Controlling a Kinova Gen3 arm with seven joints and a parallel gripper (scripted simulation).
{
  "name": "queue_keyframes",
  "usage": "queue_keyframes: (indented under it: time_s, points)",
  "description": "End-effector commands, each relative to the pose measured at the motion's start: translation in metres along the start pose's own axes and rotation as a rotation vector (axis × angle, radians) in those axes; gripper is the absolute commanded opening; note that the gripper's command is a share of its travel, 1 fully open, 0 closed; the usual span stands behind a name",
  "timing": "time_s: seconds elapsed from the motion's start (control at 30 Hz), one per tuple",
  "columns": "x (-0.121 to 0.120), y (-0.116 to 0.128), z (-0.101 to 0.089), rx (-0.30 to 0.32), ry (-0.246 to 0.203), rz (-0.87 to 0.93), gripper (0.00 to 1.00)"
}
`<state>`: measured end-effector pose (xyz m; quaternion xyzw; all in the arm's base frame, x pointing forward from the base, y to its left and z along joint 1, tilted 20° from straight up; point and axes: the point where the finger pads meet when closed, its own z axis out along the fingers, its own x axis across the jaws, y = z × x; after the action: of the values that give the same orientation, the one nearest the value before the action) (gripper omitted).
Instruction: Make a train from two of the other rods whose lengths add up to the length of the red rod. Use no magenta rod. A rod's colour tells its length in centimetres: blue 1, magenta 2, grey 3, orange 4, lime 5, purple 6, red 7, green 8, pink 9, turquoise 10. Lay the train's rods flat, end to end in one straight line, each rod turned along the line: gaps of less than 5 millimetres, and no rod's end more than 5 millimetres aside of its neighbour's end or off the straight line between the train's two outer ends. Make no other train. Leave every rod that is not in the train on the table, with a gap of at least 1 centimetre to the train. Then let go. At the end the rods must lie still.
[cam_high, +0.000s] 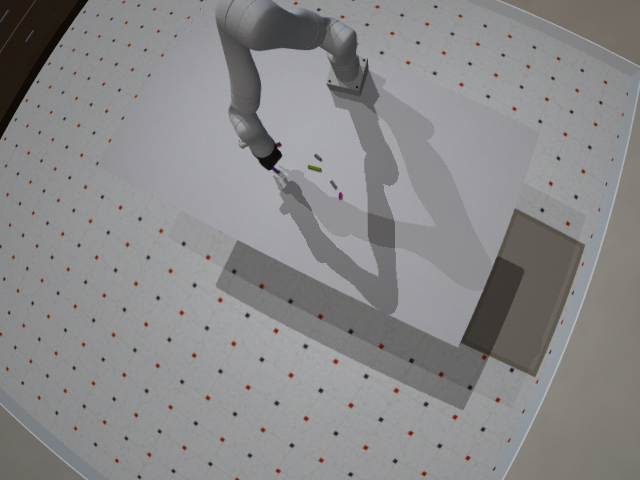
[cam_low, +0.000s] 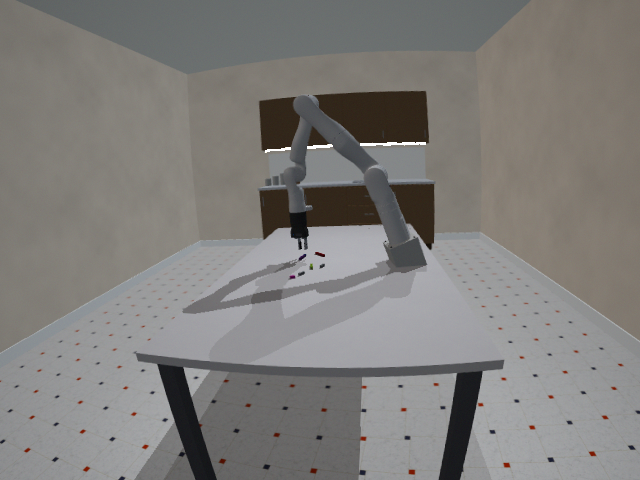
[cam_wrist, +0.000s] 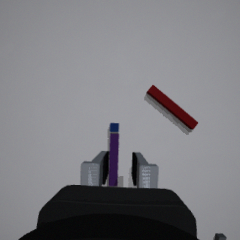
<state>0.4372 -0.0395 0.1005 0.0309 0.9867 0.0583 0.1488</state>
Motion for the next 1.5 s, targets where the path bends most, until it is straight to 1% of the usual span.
queue_keyframes:
  time_s: [0.0,0.1,0.2,0.3,0.47,0.5,1.23,1.33,1.47]
  points:
    - [-0.007,0.003,-0.019,-0.001,-0.022,-0.008,0.54]
    - [-0.007,0.003,-0.033,-0.001,-0.022,-0.007,0.54]
    - [-0.007,0.003,-0.043,-0.001,-0.022,-0.007,0.54]
    - [-0.007,0.003,-0.047,-0.001,-0.022,-0.007,0.54]
    - [-0.007,0.003,-0.048,-0.001,-0.022,-0.007,0.54]
    - [-0.007,0.003,-0.048,-0.001,-0.022,-0.007,1.0]
    - [-0.007,0.003,-0.049,-0.001,-0.022,-0.007,1.0]
    - [-0.007,0.003,-0.053,-0.001,-0.022,-0.007,1.0]
    - [-0.006,0.003,-0.068,-0.001,-0.022,-0.007,1.0]
